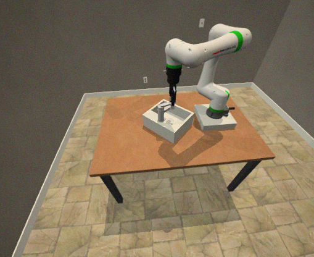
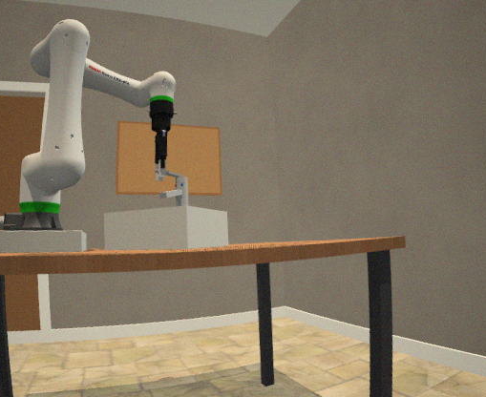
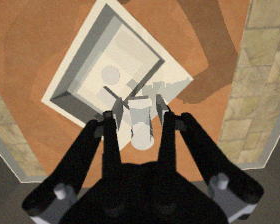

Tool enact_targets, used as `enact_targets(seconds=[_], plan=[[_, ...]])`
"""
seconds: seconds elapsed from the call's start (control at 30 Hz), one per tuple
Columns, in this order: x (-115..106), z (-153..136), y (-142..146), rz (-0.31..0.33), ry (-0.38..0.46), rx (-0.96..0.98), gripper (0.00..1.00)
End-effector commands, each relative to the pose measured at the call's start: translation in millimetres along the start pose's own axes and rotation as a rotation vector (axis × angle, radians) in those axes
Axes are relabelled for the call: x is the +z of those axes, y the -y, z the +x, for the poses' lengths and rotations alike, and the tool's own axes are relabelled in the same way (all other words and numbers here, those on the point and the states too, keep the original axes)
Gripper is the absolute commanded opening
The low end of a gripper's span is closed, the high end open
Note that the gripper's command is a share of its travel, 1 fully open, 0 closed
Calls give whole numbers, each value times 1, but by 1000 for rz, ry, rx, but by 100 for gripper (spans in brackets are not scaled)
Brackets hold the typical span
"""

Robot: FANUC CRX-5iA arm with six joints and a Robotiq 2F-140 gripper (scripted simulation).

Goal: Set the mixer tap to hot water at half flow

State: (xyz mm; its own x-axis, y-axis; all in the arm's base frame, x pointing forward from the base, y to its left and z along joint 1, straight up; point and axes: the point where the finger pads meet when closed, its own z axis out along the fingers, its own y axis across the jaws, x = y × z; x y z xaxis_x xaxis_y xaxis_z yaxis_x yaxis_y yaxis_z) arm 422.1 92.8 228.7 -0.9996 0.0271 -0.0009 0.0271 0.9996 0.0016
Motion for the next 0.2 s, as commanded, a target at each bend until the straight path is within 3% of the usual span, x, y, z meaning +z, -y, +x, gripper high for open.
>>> enact_targets(seconds=[0.0, 0.17], plan=[[0, 0, 0, 0, 0, 0, 40], [0, 0, 0, 0, 0, 0, 40]])
